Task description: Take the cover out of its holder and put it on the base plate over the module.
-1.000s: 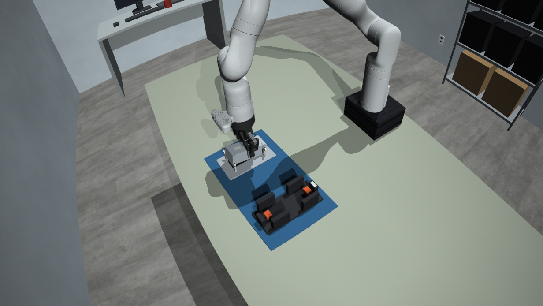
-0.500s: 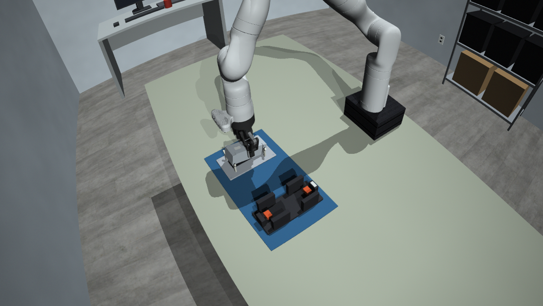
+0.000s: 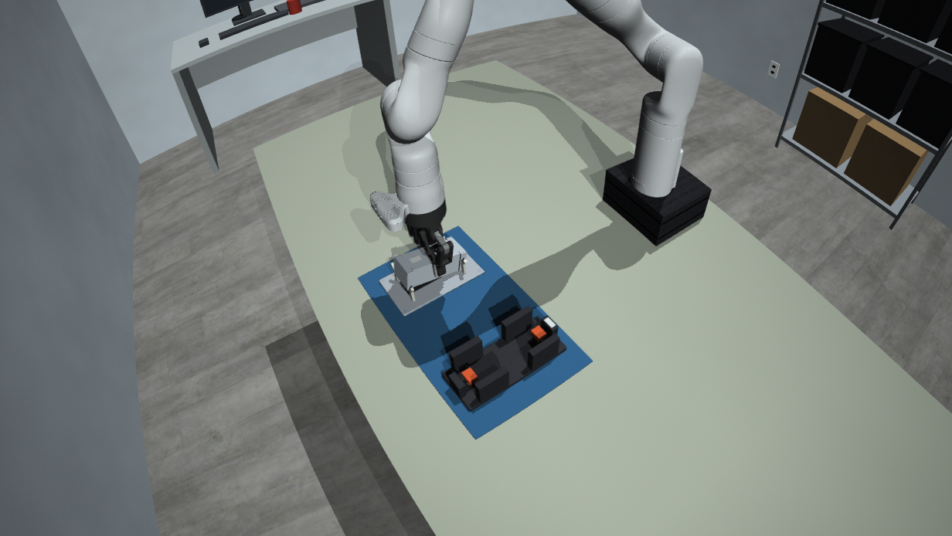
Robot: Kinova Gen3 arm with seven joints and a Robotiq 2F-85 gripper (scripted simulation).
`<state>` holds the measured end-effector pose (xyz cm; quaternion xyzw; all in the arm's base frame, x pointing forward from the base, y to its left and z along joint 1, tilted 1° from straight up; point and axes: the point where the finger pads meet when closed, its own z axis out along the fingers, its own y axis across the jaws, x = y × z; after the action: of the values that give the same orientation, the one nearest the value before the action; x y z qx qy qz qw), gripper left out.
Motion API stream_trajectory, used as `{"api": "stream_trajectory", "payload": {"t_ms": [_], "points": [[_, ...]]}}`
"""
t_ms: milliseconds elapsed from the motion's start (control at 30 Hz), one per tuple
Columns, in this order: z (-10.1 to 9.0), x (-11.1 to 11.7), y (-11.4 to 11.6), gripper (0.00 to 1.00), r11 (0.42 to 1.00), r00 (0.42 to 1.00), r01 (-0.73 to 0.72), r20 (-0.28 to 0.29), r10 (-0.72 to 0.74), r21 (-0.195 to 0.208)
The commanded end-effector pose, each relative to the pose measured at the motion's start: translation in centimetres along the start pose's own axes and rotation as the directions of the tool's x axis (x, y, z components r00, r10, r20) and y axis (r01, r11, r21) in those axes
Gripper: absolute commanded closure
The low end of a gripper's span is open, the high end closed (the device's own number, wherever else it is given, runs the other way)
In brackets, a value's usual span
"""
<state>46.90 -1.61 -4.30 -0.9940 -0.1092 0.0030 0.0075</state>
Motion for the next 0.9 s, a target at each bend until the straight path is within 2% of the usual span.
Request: {"api": "stream_trajectory", "payload": {"t_ms": [0, 867], "points": [[0.17, 0.04, 0.01, 1.00, 1.000, 1.000, 0.000, 0.000, 0.000, 0.000], [0.58, 0.00, 0.00, 1.00, 1.000, 1.000, 0.000, 0.000, 0.000, 0.000]]}}
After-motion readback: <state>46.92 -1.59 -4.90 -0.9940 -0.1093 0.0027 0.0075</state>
